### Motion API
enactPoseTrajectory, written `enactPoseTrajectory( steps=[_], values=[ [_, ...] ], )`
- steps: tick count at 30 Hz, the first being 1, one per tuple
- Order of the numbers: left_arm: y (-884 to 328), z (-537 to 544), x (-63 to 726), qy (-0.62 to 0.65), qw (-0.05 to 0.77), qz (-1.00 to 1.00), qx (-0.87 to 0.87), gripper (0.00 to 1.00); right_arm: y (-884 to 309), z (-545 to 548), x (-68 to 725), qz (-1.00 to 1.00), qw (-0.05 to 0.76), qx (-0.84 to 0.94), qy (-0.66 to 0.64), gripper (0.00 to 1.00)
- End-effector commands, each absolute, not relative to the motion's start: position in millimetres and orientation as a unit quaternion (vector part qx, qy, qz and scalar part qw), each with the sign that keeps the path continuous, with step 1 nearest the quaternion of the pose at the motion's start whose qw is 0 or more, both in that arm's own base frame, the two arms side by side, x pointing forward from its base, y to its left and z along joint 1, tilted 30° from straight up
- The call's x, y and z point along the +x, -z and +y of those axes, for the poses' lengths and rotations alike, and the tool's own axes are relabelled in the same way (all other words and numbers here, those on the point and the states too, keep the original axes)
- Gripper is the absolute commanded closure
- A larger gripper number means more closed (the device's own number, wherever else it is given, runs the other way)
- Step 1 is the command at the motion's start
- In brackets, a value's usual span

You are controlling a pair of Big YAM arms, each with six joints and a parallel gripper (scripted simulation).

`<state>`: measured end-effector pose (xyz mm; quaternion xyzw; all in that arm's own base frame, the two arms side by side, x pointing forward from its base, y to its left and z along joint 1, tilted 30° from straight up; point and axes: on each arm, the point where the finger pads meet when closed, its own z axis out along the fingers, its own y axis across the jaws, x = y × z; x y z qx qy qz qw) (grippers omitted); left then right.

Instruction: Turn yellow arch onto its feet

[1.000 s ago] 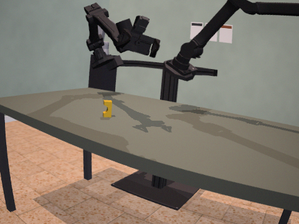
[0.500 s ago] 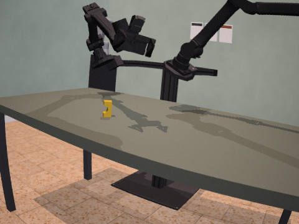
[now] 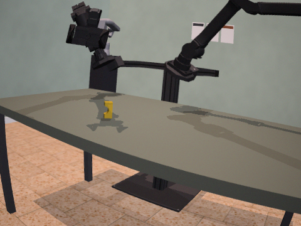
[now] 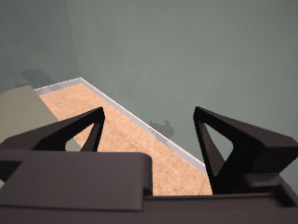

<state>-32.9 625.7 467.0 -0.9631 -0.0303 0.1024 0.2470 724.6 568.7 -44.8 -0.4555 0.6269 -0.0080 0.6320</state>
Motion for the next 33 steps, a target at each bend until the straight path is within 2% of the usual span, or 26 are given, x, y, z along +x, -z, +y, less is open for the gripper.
enactPoseTrajectory(
  steps=[1, 9, 11, 19, 26, 28, 33],
  values=[
    [-486, 623, -34, -0.102, 0.267, -0.033, -0.958, 0.00, -1, 523, 762, 0.639, 0.643, -0.422, 0.017, 0.00],
    [-486, 623, -34, -0.102, 0.267, -0.033, -0.958, 0.00, -84, 396, 831, 0.664, 0.659, -0.350, 0.053, 0.00],
    [-486, 623, -34, -0.102, 0.267, -0.033, -0.958, 0.00, -84, 396, 831, 0.664, 0.659, -0.350, 0.053, 0.00],
    [-486, 623, -34, -0.102, 0.267, -0.033, -0.958, 0.00, -183, 226, 876, 0.684, 0.674, -0.260, 0.100, 0.00],
    [-486, 623, -34, -0.102, 0.267, -0.033, -0.958, 0.00, -268, 69, 875, 0.691, 0.686, -0.171, 0.149, 0.00],
    [-486, 623, -34, -0.102, 0.267, -0.033, -0.958, 0.00, -268, 69, 875, 0.691, 0.686, -0.171, 0.149, 0.00],
    [-486, 623, -34, -0.102, 0.267, -0.033, -0.958, 0.00, -344, -73, 843, 0.689, 0.692, -0.104, 0.188, 0.00]
  ],
)
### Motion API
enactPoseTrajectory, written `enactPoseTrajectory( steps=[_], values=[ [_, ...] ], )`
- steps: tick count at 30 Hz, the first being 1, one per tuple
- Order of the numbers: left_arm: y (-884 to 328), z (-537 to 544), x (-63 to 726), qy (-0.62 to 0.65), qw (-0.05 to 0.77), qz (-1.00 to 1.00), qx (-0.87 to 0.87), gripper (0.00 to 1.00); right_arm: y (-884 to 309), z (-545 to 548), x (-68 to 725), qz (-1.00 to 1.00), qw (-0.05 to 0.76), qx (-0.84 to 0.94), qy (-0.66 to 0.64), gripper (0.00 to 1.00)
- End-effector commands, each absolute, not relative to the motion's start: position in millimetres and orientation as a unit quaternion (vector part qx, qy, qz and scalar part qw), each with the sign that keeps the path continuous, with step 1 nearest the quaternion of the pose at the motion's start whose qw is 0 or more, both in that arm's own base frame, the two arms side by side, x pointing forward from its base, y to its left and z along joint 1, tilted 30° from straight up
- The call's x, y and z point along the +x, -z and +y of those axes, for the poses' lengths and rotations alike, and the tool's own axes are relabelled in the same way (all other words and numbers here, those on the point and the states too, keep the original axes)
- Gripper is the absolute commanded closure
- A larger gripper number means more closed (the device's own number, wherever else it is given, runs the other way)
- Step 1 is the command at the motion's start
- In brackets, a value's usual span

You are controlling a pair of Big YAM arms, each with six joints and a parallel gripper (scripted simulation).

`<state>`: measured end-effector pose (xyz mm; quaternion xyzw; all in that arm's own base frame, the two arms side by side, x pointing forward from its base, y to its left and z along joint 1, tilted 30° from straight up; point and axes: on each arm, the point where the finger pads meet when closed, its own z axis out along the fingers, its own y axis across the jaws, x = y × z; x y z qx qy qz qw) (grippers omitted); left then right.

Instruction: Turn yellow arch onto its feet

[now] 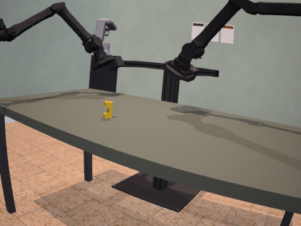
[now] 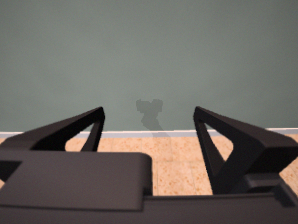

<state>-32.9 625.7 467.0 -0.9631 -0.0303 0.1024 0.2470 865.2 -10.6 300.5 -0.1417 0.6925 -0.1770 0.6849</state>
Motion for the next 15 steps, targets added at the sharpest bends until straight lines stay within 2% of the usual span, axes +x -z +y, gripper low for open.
enactPoseTrajectory(
  steps=[1, 10, 12, 15],
  values=[
    [-486, 623, -34, -0.102, 0.267, -0.033, -0.958, 0.00, -357, -97, 833, 0.688, 0.693, -0.091, 0.196, 0.00],
    [-486, 623, -34, -0.102, 0.267, -0.033, -0.958, 0.00, -466, -290, 710, 0.663, 0.696, 0.029, 0.273, 0.00],
    [-486, 623, -34, -0.102, 0.267, -0.033, -0.958, 0.00, -466, -290, 710, 0.663, 0.696, 0.029, 0.273, 0.00],
    [-486, 623, -34, -0.102, 0.267, -0.033, -0.958, 0.00, -502, -345, 651, 0.650, 0.695, 0.066, 0.299, 0.00]
  ],
)
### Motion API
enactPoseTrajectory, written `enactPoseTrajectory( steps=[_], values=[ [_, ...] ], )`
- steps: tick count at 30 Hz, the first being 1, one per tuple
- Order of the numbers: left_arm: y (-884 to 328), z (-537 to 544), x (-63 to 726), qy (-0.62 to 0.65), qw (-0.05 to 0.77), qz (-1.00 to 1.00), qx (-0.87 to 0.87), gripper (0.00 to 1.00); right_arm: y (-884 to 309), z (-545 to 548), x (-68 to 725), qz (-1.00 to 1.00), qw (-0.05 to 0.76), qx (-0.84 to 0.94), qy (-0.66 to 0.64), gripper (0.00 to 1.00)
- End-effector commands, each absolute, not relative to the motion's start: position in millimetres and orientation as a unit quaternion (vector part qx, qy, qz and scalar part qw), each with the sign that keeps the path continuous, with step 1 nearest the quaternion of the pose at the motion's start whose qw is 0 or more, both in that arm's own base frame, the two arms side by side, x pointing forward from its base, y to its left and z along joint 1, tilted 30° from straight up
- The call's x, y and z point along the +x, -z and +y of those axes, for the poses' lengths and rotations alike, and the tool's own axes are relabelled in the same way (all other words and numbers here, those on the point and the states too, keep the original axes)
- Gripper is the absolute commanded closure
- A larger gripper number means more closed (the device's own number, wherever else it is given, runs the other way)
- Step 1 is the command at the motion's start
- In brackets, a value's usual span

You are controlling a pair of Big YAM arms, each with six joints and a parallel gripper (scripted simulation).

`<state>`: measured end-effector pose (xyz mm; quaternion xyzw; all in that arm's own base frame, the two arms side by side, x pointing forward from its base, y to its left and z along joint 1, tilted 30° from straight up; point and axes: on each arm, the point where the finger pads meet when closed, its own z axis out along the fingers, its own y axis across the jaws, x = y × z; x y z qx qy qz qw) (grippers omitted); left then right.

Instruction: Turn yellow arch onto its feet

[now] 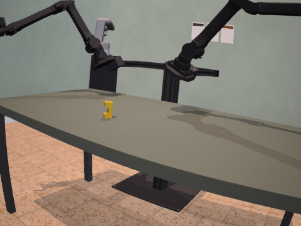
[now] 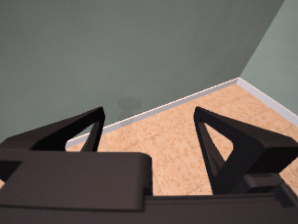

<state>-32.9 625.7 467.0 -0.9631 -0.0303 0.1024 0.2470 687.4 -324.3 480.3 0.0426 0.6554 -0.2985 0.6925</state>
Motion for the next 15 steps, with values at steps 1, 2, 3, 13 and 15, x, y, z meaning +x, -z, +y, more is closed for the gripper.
enactPoseTrajectory(
  steps=[1, 2, 3, 13, 15],
  values=[
    [-486, 623, -34, -0.102, 0.267, -0.033, -0.958, 0.00, -513, -360, 632, 0.645, 0.695, 0.078, 0.308, 0.00],
    [-486, 623, -34, -0.102, 0.267, -0.033, -0.958, 0.00, -523, -374, 612, 0.640, 0.694, 0.090, 0.317, 0.00],
    [-486, 623, -34, -0.102, 0.267, -0.033, -0.958, 0.00, -533, -387, 592, 0.635, 0.693, 0.102, 0.325, 0.00],
    [-486, 623, -34, -0.102, 0.267, -0.033, -0.958, 0.00, -607, -459, 405, 0.580, 0.680, 0.197, 0.402, 0.00],
    [-486, 623, -34, -0.102, 0.267, -0.033, -0.958, 0.00, -614, -462, 385, 0.573, 0.678, 0.206, 0.411, 0.00]
  ],
)
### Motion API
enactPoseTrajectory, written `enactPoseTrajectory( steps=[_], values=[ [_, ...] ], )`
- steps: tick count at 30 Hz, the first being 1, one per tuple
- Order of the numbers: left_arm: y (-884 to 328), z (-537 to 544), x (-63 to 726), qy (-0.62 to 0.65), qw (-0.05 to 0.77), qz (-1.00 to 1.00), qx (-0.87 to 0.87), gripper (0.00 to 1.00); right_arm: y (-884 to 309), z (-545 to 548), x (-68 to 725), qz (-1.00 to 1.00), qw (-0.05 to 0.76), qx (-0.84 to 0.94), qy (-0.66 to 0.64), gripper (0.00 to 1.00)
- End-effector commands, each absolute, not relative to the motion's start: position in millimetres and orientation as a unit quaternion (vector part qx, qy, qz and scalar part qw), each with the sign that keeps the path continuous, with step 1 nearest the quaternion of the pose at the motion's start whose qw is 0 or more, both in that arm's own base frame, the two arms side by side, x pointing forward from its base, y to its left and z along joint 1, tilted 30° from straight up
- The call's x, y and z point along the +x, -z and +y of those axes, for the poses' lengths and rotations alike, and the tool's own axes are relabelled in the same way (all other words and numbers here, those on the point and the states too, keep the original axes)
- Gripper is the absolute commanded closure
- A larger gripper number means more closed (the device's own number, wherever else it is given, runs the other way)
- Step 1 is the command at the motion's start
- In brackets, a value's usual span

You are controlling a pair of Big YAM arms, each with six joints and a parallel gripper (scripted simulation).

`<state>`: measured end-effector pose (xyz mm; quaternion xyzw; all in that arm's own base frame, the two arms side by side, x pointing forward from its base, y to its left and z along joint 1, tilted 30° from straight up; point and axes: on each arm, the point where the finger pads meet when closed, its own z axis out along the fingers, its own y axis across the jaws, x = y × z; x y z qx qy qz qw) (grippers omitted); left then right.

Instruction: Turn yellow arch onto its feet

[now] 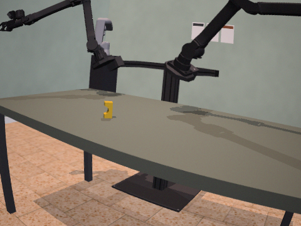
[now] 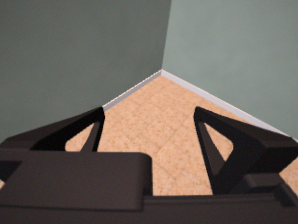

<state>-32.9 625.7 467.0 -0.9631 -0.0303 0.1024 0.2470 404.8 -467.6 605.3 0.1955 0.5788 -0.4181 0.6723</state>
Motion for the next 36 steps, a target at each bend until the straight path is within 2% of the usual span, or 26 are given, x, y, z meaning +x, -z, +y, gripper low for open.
enactPoseTrajectory(
  steps=[1, 14, 28, 36],
  values=[
    [-486, 623, -34, -0.102, 0.267, -0.033, -0.958, 0.00, -620, -465, 366, 0.567, 0.676, 0.215, 0.419, 0.00],
    [-486, 623, -34, -0.102, 0.267, -0.033, -0.958, 0.00, -676, -440, 155, 0.479, 0.645, 0.304, 0.512, 0.00],
    [-486, 623, -34, -0.102, 0.267, -0.033, -0.958, 0.00, -696, -379, 46, 0.412, 0.616, 0.349, 0.574, 0.00],
    [-486, 623, -34, -0.102, 0.267, -0.033, -0.958, 0.00, -699, -353, 15, 0.388, 0.604, 0.362, 0.595, 0.00]
  ],
)
